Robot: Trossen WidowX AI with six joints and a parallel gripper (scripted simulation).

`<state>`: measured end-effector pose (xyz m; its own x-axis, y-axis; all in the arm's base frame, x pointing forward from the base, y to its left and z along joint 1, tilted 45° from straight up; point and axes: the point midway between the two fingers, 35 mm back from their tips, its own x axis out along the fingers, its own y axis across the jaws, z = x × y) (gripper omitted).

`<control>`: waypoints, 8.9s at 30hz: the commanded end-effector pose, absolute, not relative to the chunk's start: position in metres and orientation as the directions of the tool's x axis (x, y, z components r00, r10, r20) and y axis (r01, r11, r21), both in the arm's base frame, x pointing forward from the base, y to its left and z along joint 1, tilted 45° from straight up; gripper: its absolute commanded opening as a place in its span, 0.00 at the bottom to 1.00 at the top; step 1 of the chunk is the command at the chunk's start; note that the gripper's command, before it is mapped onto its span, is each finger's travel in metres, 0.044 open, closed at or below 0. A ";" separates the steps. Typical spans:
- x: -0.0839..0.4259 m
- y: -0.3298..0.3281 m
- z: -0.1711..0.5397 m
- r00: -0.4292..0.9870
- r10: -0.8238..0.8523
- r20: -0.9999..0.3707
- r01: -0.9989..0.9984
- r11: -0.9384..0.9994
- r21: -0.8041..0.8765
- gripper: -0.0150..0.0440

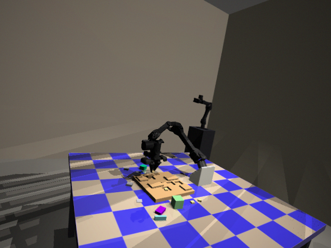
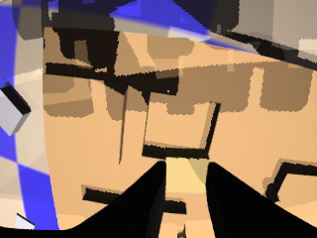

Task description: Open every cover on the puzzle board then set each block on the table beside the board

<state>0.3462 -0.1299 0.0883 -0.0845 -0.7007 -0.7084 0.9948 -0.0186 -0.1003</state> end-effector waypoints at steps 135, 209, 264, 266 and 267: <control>0.232 -0.263 0.145 -0.077 -0.712 -0.698 0.996 -0.025 -0.084 0.48; 0.321 -0.104 0.082 -0.074 -0.650 -0.757 0.782 0.433 -0.448 0.25; 0.338 -0.043 -0.039 -0.073 -0.697 -0.713 0.886 -0.374 0.275 0.25; 0.336 -0.047 -0.043 -0.074 -0.698 -0.713 0.886 -0.374 0.275 0.25; 0.336 -0.048 -0.044 -0.074 -0.698 -0.713 0.886 -0.374 0.275 0.25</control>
<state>0.3394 -0.0409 -0.0335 -0.0699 -0.6932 -0.7174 0.8796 -0.3820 0.2834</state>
